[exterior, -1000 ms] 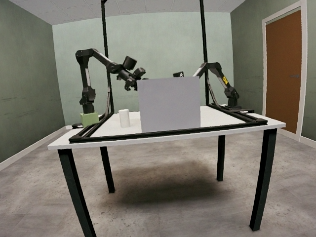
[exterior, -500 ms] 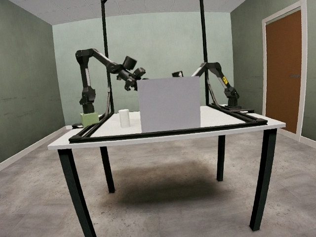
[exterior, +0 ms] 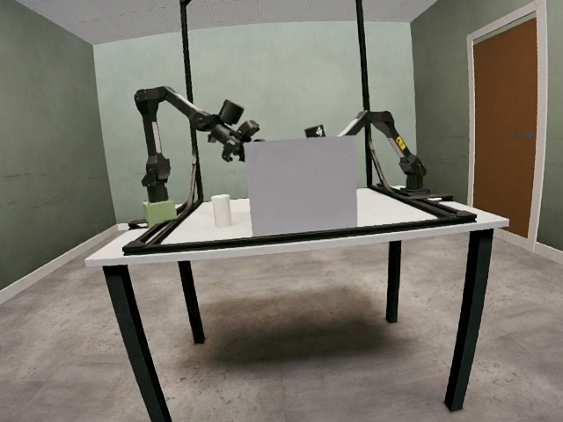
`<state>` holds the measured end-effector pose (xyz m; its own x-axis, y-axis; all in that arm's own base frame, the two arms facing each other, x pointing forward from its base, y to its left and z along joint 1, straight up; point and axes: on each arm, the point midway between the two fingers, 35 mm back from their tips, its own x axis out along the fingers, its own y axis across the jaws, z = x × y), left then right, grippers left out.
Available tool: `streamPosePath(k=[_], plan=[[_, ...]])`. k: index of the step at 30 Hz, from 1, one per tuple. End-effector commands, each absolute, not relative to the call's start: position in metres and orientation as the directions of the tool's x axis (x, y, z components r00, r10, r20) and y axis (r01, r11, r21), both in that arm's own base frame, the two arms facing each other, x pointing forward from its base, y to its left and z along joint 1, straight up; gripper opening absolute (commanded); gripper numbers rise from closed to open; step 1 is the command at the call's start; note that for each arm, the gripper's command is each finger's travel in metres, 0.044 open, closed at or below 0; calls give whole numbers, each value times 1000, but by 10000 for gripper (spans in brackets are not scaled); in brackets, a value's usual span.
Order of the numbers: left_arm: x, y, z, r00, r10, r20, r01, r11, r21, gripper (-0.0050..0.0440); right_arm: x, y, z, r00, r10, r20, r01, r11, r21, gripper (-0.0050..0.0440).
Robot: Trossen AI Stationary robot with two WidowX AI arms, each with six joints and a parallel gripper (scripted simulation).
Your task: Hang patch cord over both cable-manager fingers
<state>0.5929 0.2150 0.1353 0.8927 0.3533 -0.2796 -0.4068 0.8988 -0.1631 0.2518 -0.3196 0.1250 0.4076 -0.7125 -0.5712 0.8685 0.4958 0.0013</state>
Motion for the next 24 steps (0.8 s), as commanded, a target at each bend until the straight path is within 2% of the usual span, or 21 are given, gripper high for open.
streamPosePath(k=[1, 24], plan=[[596, 213, 165, 903, 360, -235, -403, 899, -171, 25, 253, -321, 132, 415, -720, -556, 868, 496, 5, 40], [600, 210, 165, 887, 374, -271, -429, 885, -180, 25, 253, -321, 132, 415, -720, -556, 868, 496, 5, 40]])
